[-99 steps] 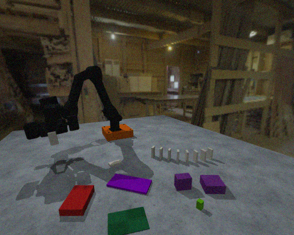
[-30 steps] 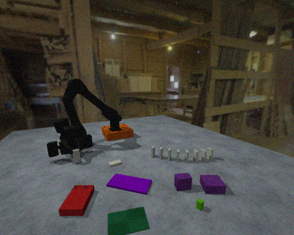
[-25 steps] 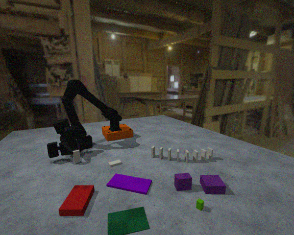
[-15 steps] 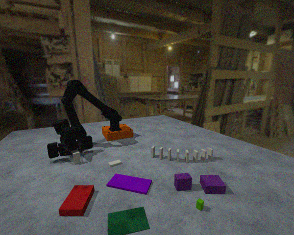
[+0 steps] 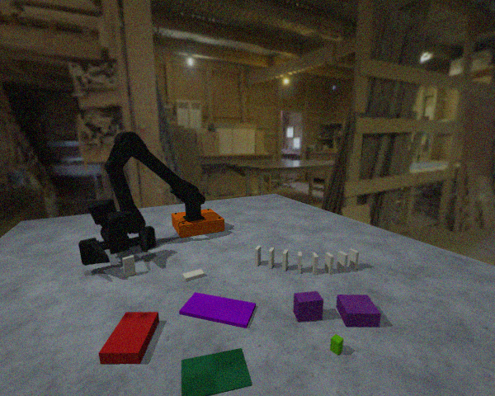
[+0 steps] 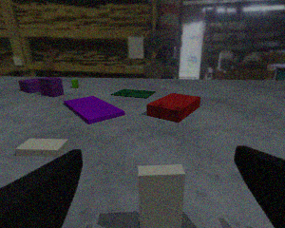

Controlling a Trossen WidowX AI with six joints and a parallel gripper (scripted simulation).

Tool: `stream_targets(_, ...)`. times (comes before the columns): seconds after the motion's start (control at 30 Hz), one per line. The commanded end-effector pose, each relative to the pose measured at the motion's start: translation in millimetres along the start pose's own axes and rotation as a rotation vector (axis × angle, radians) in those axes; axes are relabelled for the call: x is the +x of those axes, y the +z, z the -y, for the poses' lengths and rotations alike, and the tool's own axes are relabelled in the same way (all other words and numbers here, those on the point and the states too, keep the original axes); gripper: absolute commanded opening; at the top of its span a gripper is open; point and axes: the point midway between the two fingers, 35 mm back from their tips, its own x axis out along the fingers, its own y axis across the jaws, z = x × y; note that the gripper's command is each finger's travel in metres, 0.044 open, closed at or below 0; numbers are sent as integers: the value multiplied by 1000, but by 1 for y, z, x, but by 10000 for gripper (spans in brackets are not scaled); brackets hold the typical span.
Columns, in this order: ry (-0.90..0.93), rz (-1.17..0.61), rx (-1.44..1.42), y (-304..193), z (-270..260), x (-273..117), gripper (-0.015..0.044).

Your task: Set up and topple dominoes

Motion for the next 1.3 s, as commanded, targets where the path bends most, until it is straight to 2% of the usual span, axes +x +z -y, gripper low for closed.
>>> stream_targets(0.0,-1,1,-16,30,1,-1,440)
stream_targets(0.2,-5,-2,-10,42,2,0,440)
stream_targets(0.33,-104,-84,64,37,39,23,440)
stream_targets(0.5,-216,-293,150,28,75,55,440)
stream_targets(0.7,-282,-626,142,28,87,78,440)
stream_targets(0.97,-261,-933,89,38,72,78,440)
stream_targets(1.27,-152,-1293,11,64,36,57,440)
